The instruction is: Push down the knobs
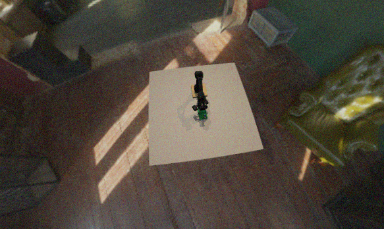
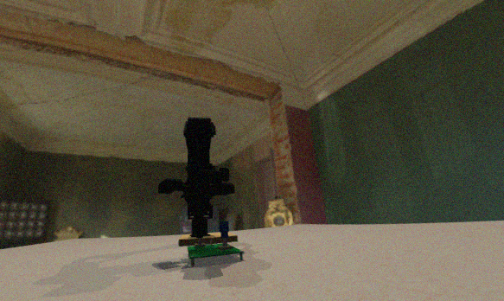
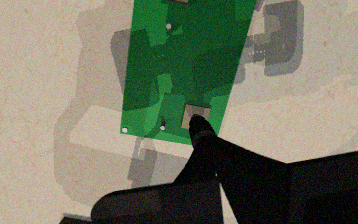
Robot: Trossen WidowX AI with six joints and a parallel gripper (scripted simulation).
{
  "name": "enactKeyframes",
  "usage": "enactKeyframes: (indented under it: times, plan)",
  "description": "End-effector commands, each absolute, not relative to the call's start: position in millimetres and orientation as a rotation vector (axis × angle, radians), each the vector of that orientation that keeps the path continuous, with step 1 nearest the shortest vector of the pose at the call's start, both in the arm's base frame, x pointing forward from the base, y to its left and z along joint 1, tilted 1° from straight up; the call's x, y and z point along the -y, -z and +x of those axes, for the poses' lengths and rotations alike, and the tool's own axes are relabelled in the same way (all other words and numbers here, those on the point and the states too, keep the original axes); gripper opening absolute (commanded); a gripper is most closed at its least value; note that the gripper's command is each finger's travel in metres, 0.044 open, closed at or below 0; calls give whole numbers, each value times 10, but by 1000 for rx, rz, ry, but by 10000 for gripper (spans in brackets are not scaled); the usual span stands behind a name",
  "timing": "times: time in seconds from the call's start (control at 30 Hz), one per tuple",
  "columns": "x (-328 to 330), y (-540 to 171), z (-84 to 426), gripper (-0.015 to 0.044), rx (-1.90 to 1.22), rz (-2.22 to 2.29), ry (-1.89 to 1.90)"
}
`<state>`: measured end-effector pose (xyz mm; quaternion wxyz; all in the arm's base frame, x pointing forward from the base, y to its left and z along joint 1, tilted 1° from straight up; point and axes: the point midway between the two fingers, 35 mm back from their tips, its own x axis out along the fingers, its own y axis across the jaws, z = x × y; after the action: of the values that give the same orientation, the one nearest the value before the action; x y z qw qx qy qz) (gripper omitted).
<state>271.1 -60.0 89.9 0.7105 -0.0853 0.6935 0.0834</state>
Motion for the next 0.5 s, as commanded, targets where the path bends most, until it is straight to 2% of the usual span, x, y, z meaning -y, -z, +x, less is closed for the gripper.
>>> enactKeyframes:
  times: [0.0,0.47]
  plan:
    - [593,-875,2709,0,-1539,-188,-191]
    - [593,-848,2709,0,-1539,-188,-191]
